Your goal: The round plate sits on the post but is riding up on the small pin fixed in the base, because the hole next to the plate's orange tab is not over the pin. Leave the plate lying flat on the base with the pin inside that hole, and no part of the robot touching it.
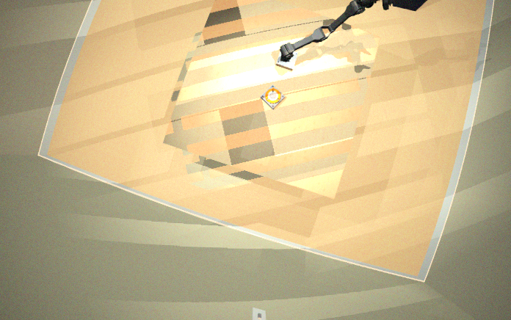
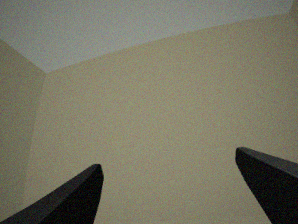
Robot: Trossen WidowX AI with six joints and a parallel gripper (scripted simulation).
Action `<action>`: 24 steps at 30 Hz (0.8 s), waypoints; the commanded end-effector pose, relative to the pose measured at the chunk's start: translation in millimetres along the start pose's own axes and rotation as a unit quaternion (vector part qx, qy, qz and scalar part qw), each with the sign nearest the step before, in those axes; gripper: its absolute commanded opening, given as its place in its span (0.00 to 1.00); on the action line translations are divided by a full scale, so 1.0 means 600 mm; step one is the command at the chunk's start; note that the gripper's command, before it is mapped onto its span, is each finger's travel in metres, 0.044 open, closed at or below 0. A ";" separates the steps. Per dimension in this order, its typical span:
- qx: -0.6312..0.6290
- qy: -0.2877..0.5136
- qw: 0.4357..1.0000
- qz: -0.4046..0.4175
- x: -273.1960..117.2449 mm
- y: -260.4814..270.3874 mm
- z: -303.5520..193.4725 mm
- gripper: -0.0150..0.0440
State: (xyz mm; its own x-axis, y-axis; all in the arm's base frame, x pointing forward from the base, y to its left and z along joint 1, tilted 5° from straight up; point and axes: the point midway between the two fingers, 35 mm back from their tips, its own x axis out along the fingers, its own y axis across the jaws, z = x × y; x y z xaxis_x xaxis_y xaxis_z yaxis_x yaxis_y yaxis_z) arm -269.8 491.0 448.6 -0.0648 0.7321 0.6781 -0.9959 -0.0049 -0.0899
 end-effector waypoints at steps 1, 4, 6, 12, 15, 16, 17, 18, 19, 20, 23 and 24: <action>-0.003 -0.010 1.000 -0.003 0.001 -0.003 0.016 0.89; -0.023 -0.077 0.996 -0.028 0.002 -0.034 0.132 0.75; -0.028 -0.092 0.995 -0.035 0.001 -0.042 0.157 0.67; -0.050 -0.164 0.982 -0.078 -0.016 -0.089 0.283 0.40; -0.062 -0.203 0.971 -0.110 -0.034 -0.123 0.355 0.26; -0.066 -0.215 0.967 -0.121 -0.041 -0.135 0.378 0.25; -0.071 -0.218 0.965 -0.126 -0.044 -0.139 0.385 0.25; -0.084 -0.225 0.960 -0.142 -0.052 -0.153 0.404 0.25; -0.105 -0.238 0.951 -0.169 -0.067 -0.176 0.438 0.25; -0.108 -0.247 0.946 -0.181 -0.076 -0.188 0.457 0.25; -0.116 -0.273 0.929 -0.221 -0.105 -0.228 0.514 0.25; -0.118 -0.281 0.923 -0.234 -0.116 -0.242 0.532 0.25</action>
State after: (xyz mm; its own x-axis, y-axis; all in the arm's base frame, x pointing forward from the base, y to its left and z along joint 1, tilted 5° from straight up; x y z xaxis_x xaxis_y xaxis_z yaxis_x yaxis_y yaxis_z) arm -171.9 270.2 627.4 0.2063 0.2456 0.9472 -0.9241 0.3671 0.1061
